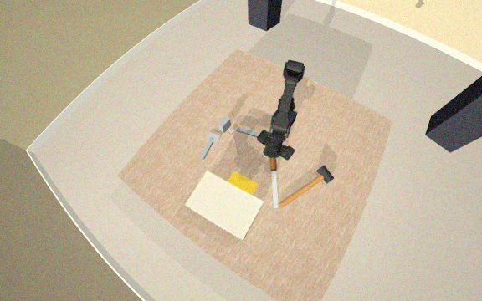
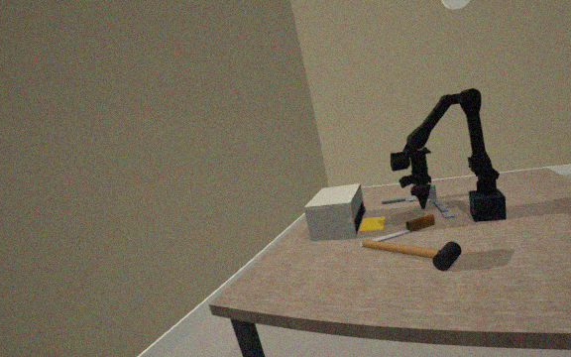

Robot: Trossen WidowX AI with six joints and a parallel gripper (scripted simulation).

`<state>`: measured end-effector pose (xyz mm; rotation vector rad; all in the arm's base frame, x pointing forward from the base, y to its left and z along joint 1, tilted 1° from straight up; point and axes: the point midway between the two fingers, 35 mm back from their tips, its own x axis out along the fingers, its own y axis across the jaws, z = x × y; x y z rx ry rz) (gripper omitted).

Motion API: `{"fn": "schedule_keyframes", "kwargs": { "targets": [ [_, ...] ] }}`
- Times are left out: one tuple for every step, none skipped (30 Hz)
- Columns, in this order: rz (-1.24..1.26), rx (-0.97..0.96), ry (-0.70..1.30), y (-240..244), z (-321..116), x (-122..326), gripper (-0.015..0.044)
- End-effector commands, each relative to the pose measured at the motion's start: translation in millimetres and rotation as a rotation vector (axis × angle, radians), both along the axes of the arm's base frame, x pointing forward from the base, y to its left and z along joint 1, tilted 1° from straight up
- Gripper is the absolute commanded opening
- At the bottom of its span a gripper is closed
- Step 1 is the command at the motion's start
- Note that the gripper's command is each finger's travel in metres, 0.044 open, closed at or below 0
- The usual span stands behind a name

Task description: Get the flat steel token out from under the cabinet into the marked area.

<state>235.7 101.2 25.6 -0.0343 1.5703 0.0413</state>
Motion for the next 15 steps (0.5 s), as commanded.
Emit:
{"fn": "schedule_keyframes", "kwargs": {
  "targets": [
    [0.032, 0.002, 0.002, 0.2, 0.2, -0.1, 0.027],
    [0.04, 0.002, 0.002, 0.2, 0.2, -0.1, 0.027],
    [0.048, 0.002, 0.001, 0.2, 0.2, -0.1, 0.027],
    [0.056, 0.002, 0.001, 0.1, 0.2, -0.1, 0.027],
    [0.064, 0.002, 0.001, 0.1, 0.2, -0.1, 0.027],
    [0.072, 0.002, 0.001, 0.1, 0.2, -0.1, 0.027],
    [0.079, 0.002, 0.001, 0.1, 0.2, -0.1, 0.027],
    [0.087, 0.002, 0.001, 0.1, 0.2, -0.1, 0.027],
    [0.095, 0.002, 0.001, 0.1, 0.2, -0.1, 0.027],
    [0.103, 0.002, 0.001, 0.1, 0.2, -0.1, 0.027],
    [0.111, 0.002, 0.001, 0.1, 0.2, -0.1, 0.027],
    [0.118, 0.002, 0.001, 0.1, 0.2, -0.1, 0.027],
    [0.126, 0.002, 0.001, 0.1, 0.2, -0.1, 0.027],
    [0.134, 0.002, 0.001, 0.1, 0.2, -0.1, 0.027],
    [0.142, 0.002, 0.001, 0.1, 0.2, -0.1, 0.027]
  ]
}}
